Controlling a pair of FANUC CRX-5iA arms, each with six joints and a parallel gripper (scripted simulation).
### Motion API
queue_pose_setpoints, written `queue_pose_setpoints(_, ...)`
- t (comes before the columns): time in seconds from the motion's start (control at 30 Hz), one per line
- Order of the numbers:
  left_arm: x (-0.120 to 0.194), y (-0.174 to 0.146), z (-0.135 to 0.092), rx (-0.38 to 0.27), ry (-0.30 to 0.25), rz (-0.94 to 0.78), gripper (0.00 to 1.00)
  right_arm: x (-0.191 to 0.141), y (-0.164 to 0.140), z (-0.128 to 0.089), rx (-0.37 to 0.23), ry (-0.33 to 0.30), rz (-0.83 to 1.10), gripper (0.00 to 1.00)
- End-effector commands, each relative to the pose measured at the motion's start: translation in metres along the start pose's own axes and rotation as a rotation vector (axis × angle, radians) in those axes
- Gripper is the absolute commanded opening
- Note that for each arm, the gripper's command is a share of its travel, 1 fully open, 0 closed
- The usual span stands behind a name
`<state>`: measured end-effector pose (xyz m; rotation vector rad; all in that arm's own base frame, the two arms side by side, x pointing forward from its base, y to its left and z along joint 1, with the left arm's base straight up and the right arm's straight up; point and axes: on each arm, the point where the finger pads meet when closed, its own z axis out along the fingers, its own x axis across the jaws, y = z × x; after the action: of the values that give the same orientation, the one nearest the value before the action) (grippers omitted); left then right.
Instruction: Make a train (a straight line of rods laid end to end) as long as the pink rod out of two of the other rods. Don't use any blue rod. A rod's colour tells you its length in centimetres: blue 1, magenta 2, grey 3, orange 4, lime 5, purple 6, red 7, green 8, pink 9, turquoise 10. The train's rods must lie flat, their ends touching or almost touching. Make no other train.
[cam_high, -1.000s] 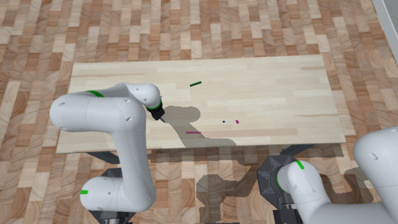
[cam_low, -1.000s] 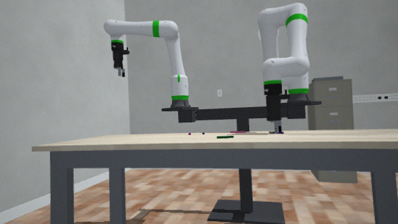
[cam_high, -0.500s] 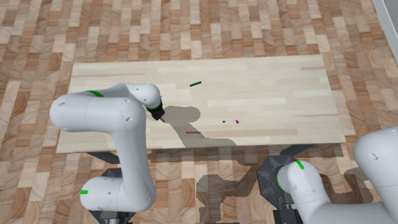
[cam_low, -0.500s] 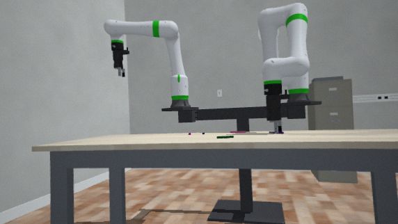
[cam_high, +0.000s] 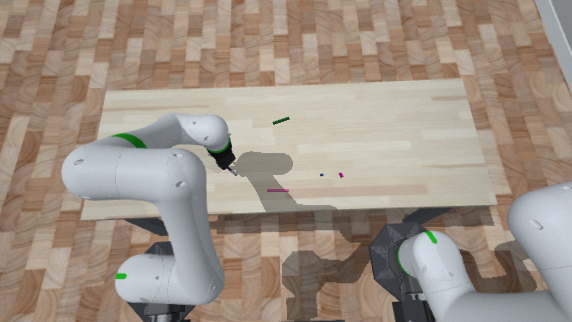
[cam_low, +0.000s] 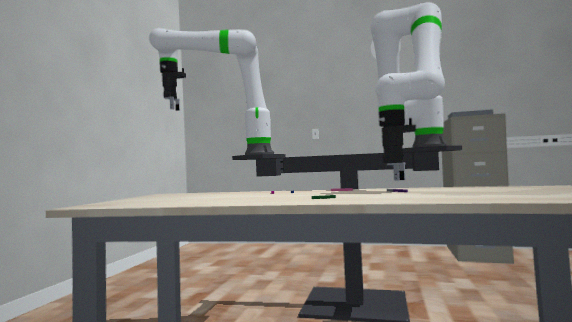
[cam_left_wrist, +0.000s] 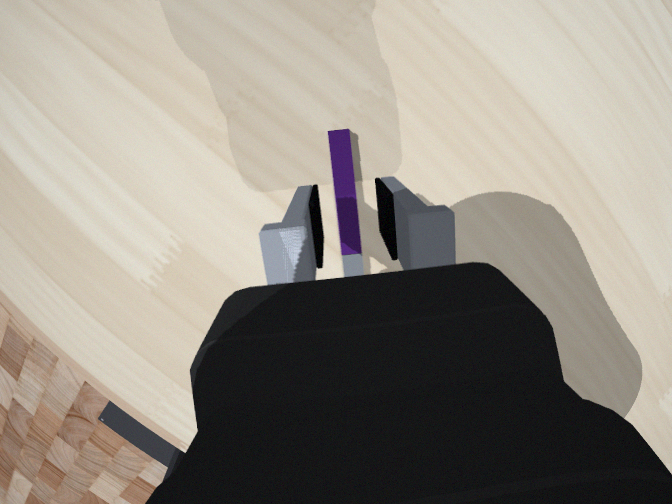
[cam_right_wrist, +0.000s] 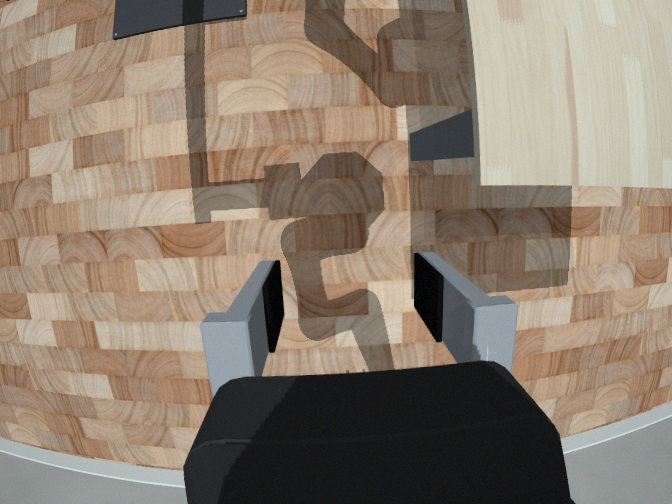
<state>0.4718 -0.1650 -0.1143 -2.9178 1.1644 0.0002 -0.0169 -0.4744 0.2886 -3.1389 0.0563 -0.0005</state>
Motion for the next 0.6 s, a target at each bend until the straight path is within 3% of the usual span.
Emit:
queue_pose_setpoints(0.0, 0.001, 0.0, -0.022, 0.001, 0.002, 0.0, 0.54, 0.0, 0.0, -0.001, -0.002, 0.0, 0.0, 1.0)
queue_pose_setpoints(0.23, 0.001, 0.0, -0.048, 0.001, 0.002, 0.0, 0.54, 0.0, 0.0, -0.001, -0.002, 0.0, 0.0, 1.0)
queue_pose_setpoints(0.47, 0.001, 0.0, -0.052, 0.001, 0.002, 0.0, 0.54, 0.0, 0.0, -0.001, -0.002, 0.0, 0.0, 1.0)
queue_pose_setpoints(0.5, 0.001, 0.0, -0.052, 0.001, 0.002, 0.0, 1.0, 0.0, 0.0, -0.001, -0.002, 0.0, 0.0, 1.0)
queue_pose_setpoints(0.57, 0.001, 0.0, -0.052, 0.001, 0.002, 0.0, 1.0, 0.0, 0.0, -0.001, -0.002, 0.0, 0.0, 1.0)
